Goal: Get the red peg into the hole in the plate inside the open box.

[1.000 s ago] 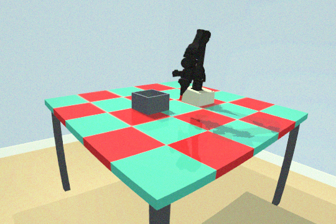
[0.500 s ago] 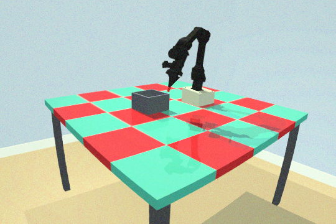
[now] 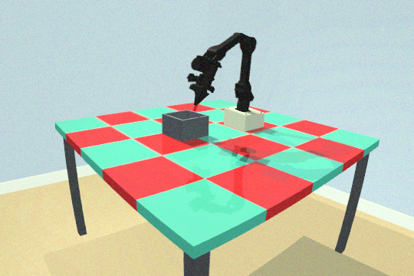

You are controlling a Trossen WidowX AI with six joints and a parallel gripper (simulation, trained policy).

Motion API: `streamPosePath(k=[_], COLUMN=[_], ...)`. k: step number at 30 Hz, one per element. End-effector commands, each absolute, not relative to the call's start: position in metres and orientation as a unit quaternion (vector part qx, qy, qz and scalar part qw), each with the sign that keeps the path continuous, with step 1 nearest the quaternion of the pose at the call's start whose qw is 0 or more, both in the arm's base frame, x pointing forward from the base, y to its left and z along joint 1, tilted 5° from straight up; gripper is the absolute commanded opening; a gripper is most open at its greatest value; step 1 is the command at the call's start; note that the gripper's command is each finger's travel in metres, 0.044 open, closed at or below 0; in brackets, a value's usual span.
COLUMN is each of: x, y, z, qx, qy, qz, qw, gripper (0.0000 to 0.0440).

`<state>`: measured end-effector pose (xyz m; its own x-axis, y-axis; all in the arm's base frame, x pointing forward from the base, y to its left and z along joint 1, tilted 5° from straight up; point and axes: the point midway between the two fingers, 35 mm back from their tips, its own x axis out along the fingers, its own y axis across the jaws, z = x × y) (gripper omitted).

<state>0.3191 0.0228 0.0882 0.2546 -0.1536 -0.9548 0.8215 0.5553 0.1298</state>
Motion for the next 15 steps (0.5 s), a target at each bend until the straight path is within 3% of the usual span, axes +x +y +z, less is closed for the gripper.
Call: streamPosePath(k=[1, 15], x=[0.327, 0.344], y=[0.012, -0.013], z=[0.084, 0.055], qx=[0.336, 0.352], qy=[0.507, 0.523], qz=[-0.343, -0.356], qw=[0.716, 0.689], gripper=[0.0002, 0.0014])
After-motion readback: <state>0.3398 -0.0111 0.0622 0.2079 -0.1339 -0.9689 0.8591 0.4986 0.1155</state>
